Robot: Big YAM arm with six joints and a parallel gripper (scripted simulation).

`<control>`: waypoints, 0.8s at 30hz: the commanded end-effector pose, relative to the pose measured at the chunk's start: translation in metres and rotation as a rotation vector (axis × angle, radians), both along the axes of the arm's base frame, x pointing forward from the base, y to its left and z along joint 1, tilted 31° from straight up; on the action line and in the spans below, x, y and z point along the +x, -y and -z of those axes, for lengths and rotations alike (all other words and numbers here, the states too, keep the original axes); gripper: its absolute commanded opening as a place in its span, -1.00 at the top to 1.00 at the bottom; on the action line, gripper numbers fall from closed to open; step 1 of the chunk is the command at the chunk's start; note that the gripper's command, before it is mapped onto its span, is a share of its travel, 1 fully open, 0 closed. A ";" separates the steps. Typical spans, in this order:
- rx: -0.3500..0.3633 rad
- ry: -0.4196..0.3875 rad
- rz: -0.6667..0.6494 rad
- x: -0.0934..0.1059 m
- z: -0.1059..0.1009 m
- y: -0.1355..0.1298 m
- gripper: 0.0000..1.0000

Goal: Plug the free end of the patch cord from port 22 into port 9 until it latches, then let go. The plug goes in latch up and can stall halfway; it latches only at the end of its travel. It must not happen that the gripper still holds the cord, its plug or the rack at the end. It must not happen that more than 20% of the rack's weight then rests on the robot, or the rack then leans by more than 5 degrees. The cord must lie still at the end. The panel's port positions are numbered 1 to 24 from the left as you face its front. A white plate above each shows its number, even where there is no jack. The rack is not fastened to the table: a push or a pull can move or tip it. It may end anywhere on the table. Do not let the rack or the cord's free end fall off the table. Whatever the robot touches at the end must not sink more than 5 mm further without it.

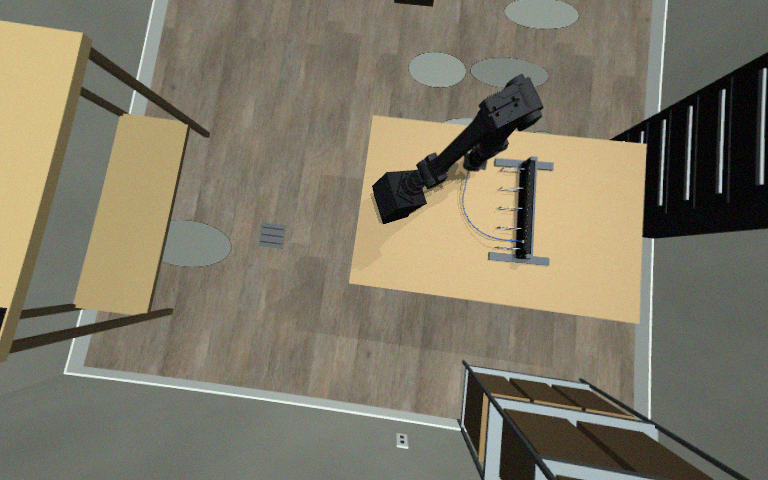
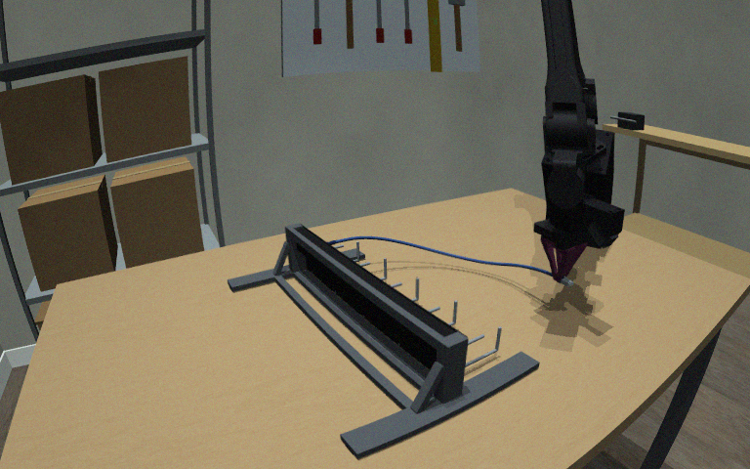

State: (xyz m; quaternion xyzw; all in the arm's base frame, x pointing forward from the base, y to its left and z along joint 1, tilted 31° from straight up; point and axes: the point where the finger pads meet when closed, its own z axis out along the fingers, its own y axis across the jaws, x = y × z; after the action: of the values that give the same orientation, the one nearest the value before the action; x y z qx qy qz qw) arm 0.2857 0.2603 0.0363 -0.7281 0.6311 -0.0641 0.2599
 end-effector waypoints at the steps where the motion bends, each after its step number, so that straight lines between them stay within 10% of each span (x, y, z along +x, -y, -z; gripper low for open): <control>1: 0.016 0.011 0.001 -0.003 -0.008 -0.001 1.00; 24: 0.072 -0.008 0.097 0.018 -0.023 0.003 1.00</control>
State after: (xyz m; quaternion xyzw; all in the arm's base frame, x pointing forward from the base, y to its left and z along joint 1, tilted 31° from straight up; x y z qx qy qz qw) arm 0.2899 0.2516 0.0365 -0.7080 0.6557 -0.0542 0.2567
